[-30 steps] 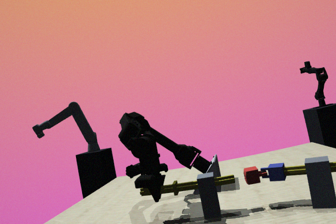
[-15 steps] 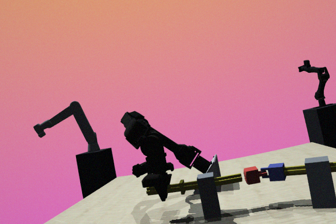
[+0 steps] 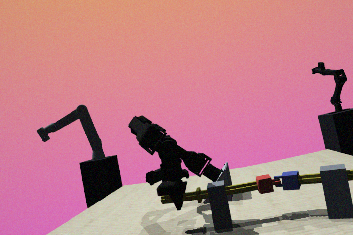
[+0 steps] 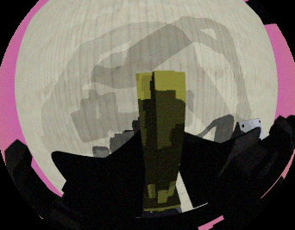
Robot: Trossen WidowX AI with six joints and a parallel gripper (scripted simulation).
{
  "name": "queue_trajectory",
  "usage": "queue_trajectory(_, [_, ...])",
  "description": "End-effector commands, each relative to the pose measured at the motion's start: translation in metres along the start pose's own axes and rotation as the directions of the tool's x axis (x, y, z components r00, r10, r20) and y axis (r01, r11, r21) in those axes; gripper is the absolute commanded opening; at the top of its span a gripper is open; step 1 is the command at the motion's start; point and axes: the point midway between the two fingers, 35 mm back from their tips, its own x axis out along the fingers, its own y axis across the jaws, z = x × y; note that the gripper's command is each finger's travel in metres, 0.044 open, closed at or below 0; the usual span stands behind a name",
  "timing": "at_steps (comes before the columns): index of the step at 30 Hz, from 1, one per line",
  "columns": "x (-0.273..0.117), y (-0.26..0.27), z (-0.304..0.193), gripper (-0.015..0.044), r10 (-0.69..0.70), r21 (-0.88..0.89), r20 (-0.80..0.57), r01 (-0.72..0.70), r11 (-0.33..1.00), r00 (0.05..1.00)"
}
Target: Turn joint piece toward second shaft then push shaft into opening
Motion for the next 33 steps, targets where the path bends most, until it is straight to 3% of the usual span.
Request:
queue_trajectory(1, [0.001, 0.0, -0.008, 0.0, -0.003, 0.0, -0.005, 0.003, 1.0, 1.0])
queue_trajectory(27, [0.0, 0.0, -0.025, 0.0, 0.0, 0.001, 0.0, 0.0, 1.0, 1.0])
queue_trajectory(30, [0.0, 0.0, -0.025, 0.0067, 0.0, 0.001, 0.0, 0.0, 1.0, 1.0])
queue_trajectory(33, [0.0, 0.0, -0.025, 0.0067, 0.0, 0.001, 0.0, 0.0, 1.0, 1.0])
